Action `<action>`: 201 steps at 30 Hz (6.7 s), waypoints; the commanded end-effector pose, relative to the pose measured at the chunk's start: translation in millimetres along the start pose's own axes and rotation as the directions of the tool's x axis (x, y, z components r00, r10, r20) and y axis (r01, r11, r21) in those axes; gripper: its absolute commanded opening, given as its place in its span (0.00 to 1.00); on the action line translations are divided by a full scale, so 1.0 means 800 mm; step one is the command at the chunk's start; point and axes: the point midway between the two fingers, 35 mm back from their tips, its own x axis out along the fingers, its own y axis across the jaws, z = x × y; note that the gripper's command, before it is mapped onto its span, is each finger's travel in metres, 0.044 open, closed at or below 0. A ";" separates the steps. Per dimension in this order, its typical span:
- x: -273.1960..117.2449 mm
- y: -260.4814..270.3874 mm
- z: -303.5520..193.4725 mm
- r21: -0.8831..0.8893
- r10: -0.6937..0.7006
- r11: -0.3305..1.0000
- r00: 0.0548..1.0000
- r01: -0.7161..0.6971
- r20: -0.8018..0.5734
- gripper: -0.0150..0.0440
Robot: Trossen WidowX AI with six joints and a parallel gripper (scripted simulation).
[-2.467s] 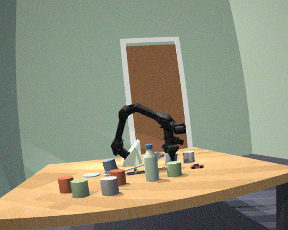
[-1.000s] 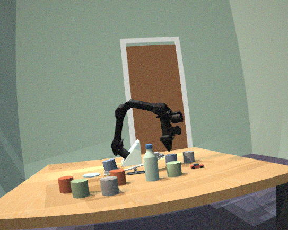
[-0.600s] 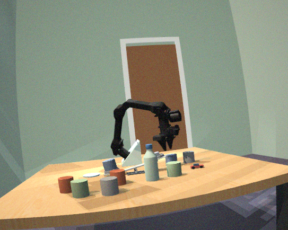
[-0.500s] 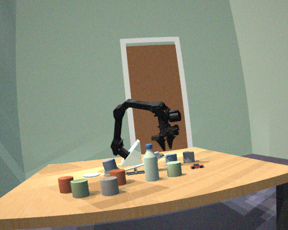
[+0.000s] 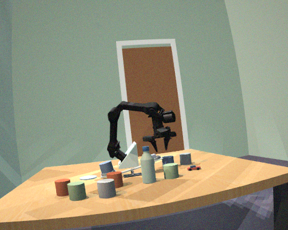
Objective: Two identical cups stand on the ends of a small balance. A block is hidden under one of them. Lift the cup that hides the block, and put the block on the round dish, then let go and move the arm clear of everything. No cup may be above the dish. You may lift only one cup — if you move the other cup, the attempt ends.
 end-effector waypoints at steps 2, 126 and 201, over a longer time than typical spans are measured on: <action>-0.011 -0.011 0.009 0.196 0.004 0.981 1.000 -0.007 0.014 0.69; -0.084 -0.148 0.056 0.981 -0.001 0.186 0.999 -0.044 0.046 0.25; 0.077 -0.541 -0.112 0.994 -0.061 0.105 0.998 -0.002 0.009 0.25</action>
